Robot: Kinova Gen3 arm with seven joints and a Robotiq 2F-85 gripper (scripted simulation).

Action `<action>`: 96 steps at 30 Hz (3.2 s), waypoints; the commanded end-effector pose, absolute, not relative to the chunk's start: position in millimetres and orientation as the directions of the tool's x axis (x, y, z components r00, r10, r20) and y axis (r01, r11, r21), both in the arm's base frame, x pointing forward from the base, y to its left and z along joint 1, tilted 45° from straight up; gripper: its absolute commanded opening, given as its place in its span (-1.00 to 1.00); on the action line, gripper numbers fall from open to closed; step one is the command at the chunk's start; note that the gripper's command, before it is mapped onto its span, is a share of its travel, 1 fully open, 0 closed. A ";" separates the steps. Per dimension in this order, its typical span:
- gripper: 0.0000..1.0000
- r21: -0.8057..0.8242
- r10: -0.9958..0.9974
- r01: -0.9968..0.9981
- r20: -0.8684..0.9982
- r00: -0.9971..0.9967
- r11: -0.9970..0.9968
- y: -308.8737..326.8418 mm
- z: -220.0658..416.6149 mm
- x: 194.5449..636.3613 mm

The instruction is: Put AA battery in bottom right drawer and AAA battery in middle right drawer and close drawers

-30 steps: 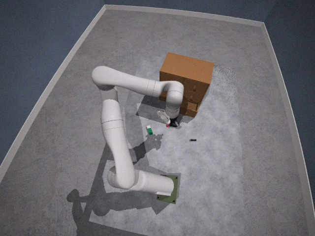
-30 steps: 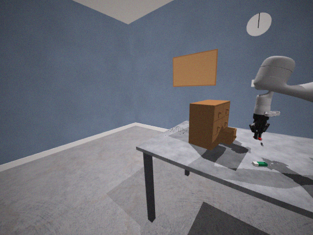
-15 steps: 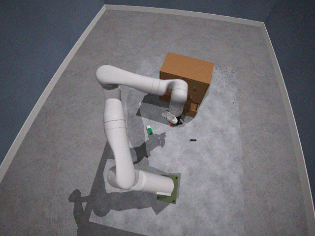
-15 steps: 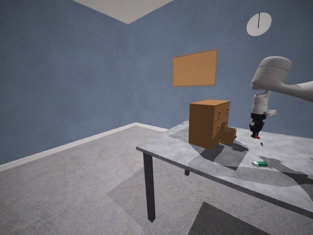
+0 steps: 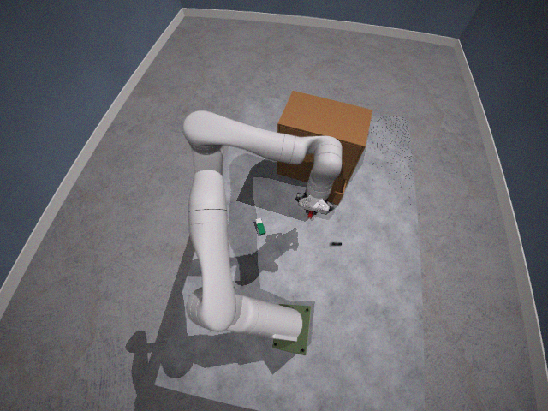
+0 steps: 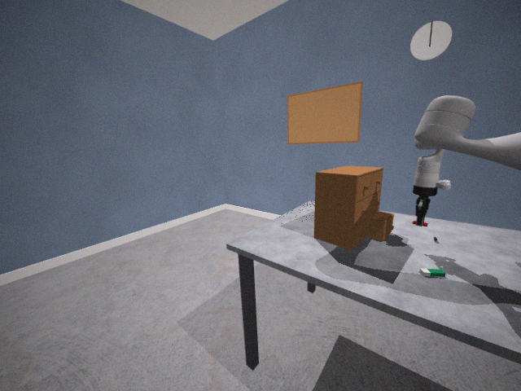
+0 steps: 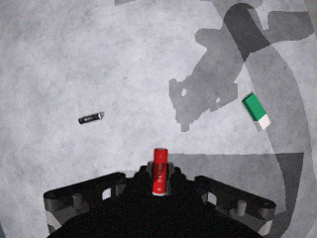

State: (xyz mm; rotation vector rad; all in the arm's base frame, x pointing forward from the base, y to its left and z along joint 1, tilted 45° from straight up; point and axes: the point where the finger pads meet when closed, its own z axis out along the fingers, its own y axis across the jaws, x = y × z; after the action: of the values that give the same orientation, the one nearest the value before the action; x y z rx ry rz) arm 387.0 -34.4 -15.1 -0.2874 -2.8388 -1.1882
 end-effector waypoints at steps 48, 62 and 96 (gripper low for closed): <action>-0.82 0.701 0.207 0.192 0.065 -0.976 0.687 -55.4 -0.6 384.4; -0.82 0.701 0.296 0.192 -0.028 -0.955 0.687 -54.8 -0.8 382.9; -0.82 0.701 0.534 0.192 -0.307 -0.787 0.687 -52.5 -1.7 378.4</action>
State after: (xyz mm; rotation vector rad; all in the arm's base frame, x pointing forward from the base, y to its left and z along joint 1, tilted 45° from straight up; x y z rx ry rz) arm 383.5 -52.2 1.2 -0.7350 -3.3400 -1.2760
